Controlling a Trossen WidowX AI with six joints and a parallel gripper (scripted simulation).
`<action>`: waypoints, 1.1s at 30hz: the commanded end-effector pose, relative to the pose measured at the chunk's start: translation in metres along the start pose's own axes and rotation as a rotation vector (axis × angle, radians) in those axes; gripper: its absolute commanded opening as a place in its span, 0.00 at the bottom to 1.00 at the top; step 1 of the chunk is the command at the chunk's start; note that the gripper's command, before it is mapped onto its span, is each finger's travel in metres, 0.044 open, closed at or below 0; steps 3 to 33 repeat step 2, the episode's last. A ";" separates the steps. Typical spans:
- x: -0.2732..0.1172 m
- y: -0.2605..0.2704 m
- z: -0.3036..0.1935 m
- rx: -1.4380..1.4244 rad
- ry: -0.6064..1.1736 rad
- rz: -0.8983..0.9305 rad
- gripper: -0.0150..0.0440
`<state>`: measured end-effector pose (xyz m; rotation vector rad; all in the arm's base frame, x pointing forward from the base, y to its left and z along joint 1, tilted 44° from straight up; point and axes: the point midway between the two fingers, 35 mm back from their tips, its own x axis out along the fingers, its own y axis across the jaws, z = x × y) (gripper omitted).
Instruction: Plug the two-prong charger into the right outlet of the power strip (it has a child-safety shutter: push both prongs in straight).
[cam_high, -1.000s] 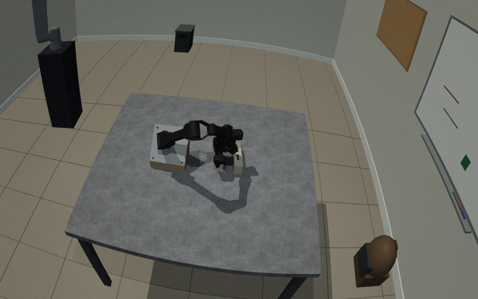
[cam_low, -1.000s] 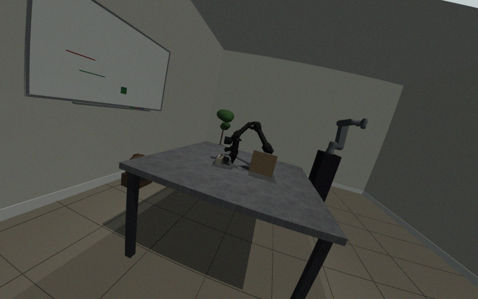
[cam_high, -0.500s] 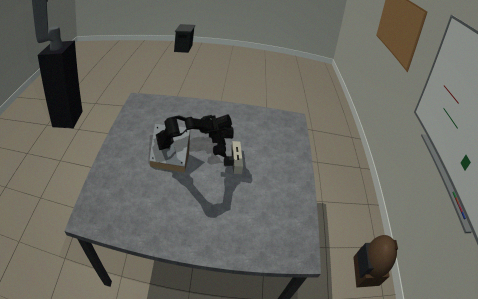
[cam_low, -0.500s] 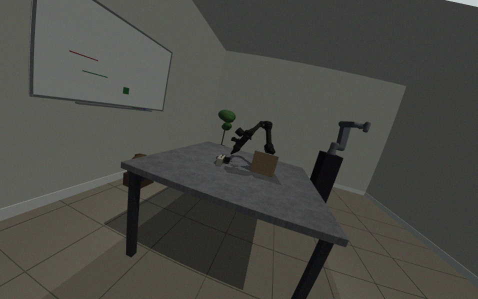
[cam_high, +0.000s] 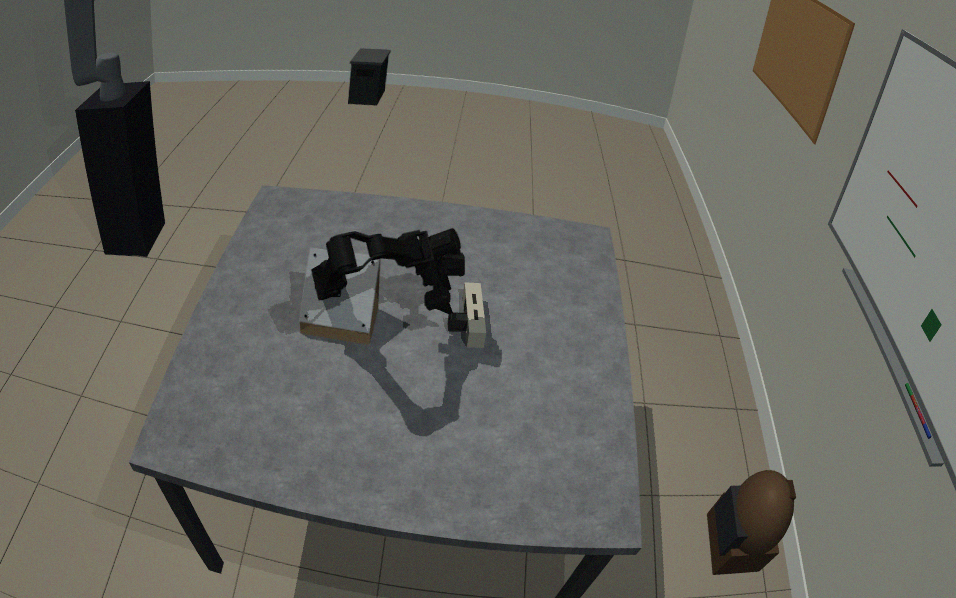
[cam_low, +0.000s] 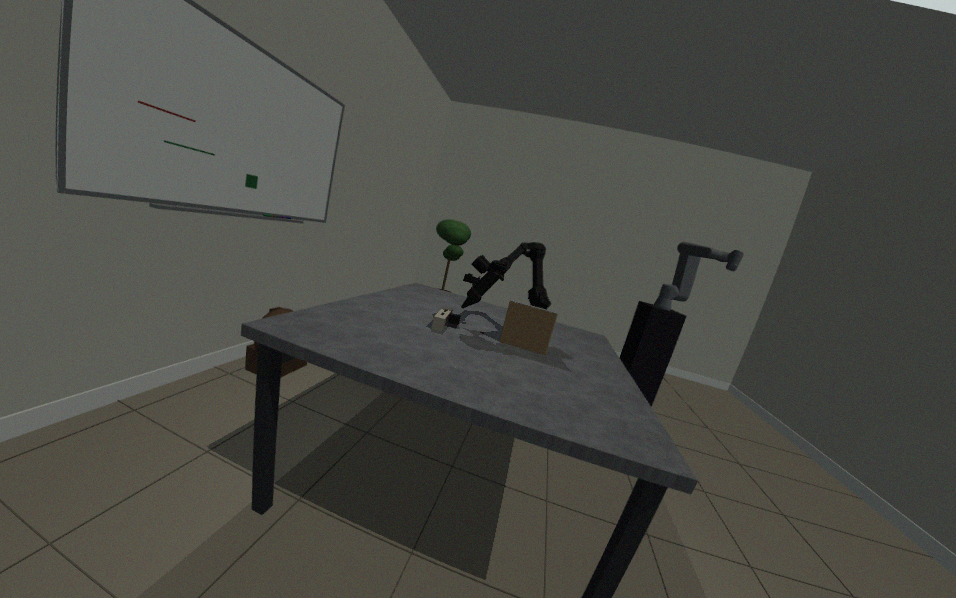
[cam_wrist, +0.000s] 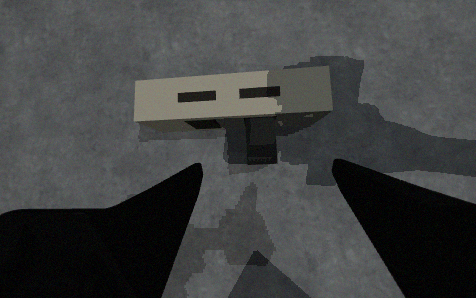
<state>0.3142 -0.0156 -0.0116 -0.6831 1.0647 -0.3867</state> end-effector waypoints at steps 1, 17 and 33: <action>0.000 -0.001 -0.001 -0.004 0.000 -0.004 1.00; 0.000 -0.001 -0.001 -0.004 0.000 -0.004 1.00; 0.000 -0.001 -0.001 -0.004 0.000 -0.004 1.00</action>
